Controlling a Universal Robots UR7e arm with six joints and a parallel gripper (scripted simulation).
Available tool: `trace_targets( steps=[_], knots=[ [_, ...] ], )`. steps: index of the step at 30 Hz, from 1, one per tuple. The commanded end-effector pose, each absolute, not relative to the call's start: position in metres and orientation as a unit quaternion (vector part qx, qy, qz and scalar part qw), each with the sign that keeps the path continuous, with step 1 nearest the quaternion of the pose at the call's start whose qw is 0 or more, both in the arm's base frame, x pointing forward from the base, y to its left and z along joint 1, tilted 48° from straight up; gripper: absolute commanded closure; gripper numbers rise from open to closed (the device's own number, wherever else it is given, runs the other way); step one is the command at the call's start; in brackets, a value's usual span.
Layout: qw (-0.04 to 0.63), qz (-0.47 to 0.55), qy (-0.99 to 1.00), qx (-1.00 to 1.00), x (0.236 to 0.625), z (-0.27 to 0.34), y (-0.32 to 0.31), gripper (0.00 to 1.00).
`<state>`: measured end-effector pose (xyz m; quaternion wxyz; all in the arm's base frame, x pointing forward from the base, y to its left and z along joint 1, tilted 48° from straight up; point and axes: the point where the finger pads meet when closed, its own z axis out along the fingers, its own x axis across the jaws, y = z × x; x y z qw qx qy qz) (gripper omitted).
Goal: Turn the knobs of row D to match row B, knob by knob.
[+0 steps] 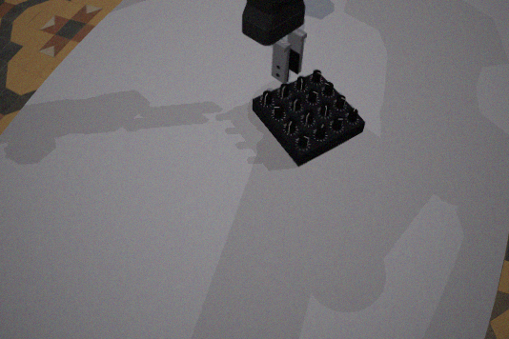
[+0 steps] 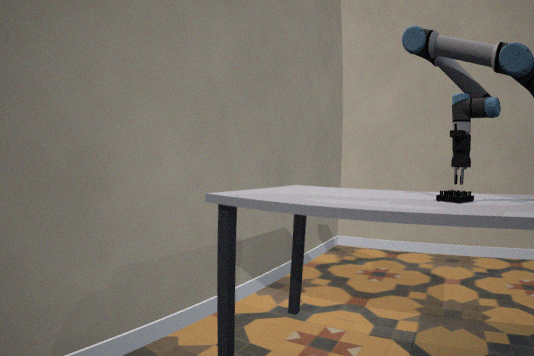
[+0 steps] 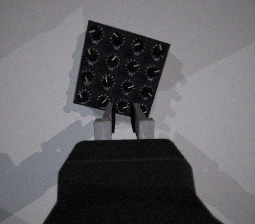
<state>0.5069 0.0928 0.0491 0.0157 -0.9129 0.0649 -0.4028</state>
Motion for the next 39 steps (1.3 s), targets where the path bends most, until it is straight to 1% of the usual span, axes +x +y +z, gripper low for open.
trace_targets(
  steps=[1,16,17,33,39],
  knots=[
    [0.016,-0.403,0.065,-0.913,0.503,0.054,0.093,0.54],
    [0.016,-0.403,0.065,-0.913,0.502,0.054,0.093,0.54],
    [0.016,-0.403,0.065,-0.913,0.502,0.054,0.093,0.0],
    [0.016,-0.403,0.065,-0.913,0.495,0.06,0.093,0.0],
    [0.016,-0.403,0.065,-0.913,0.487,0.068,0.093,0.0]
  ],
)
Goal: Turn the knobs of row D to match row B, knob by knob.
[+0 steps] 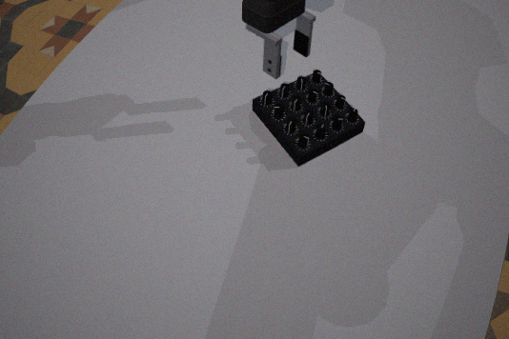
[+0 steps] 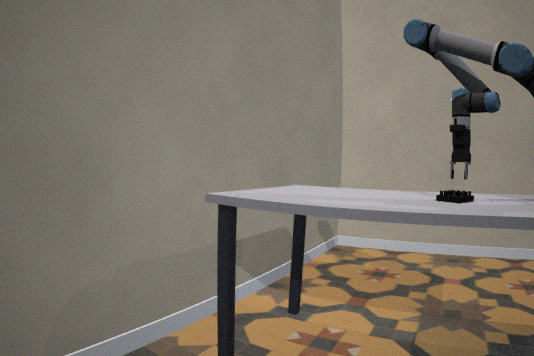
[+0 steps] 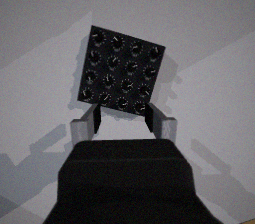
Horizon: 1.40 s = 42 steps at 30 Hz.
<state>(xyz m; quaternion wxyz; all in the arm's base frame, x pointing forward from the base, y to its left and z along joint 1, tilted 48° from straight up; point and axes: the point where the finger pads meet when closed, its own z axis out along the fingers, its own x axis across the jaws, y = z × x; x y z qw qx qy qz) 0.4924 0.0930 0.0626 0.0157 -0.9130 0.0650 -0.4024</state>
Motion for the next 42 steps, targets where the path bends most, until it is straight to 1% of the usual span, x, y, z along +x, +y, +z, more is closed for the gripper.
trace_targets(
  steps=[1,26,42],
  knots=[
    [0.016,-0.403,0.065,-0.913,0.485,0.07,0.093,0.0],
    [0.016,-0.403,0.065,-0.913,0.439,0.112,0.095,0.0],
    [0.016,-0.403,0.065,-0.913,0.422,0.127,0.095,0.0]
  ],
)
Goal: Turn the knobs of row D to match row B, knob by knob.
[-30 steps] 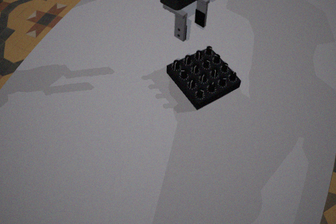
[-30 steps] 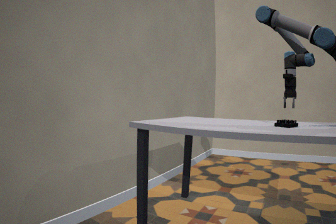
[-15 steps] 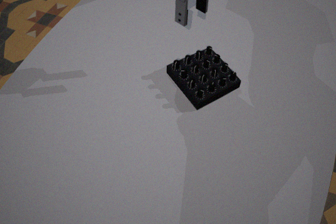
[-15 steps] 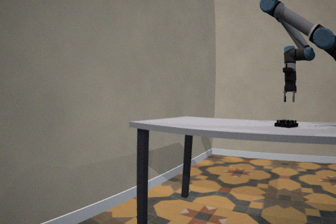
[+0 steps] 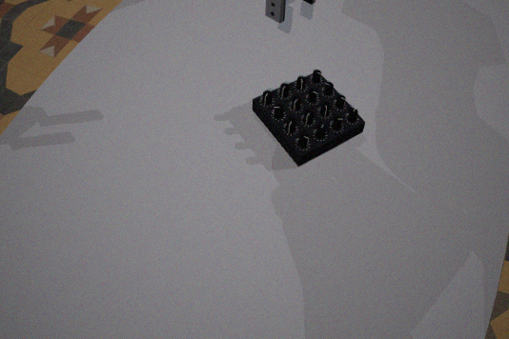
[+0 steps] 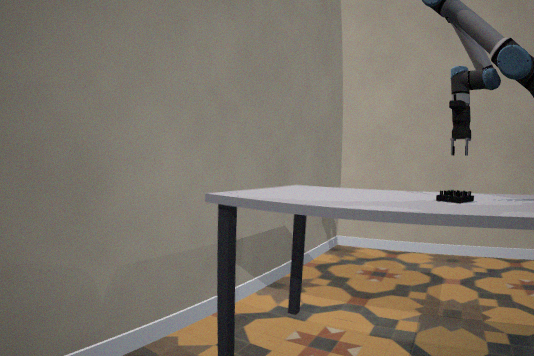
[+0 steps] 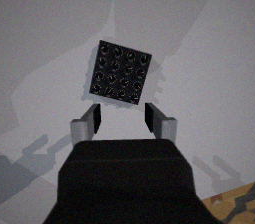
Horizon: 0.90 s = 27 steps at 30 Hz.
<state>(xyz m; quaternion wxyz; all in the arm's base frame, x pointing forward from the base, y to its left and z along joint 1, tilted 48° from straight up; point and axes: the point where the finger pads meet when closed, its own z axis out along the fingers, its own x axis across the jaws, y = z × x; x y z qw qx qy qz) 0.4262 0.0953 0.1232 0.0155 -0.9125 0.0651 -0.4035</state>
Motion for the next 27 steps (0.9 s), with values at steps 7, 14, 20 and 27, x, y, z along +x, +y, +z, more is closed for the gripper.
trace_targets(
  steps=[7,14,20,27],
  knots=[
    [0.016,-0.403,0.065,-0.913,0.4195,0.1299,0.0954,0.0],
    [0.016,-0.403,0.065,-0.913,0.4178,0.1315,0.0955,0.0],
    [0.016,-0.403,0.065,-0.913,0.4176,0.1316,0.0955,0.0],
    [0.016,-0.403,0.065,-0.913,0.4176,0.1316,0.0955,0.0]
  ],
)
